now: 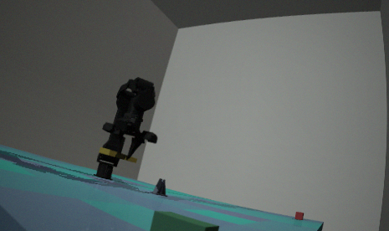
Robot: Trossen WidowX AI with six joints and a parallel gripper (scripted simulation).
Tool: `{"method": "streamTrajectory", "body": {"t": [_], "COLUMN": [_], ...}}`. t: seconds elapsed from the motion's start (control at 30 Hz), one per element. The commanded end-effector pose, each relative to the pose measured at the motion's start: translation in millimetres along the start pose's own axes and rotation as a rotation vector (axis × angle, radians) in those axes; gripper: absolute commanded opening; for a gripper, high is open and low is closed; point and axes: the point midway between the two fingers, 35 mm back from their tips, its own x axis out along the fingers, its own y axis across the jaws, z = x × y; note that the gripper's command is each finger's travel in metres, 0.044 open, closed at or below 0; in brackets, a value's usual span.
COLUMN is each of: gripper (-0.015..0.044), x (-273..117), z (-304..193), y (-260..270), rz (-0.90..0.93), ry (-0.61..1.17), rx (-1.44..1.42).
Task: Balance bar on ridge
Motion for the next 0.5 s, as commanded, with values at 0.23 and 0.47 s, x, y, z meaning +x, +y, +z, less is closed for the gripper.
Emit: {"method": "streamTrajectory", "body": {"t": [0.23,0.47], "gripper": [0.0000,0.0000], "x": [-14.9,-15.3], "z": [-9.2,-27.5], "y": [9.6,30.2], "rz": [0.001,0.004], "ry": [-0.006,-0.004], "rx": [0.053,0.145]}}
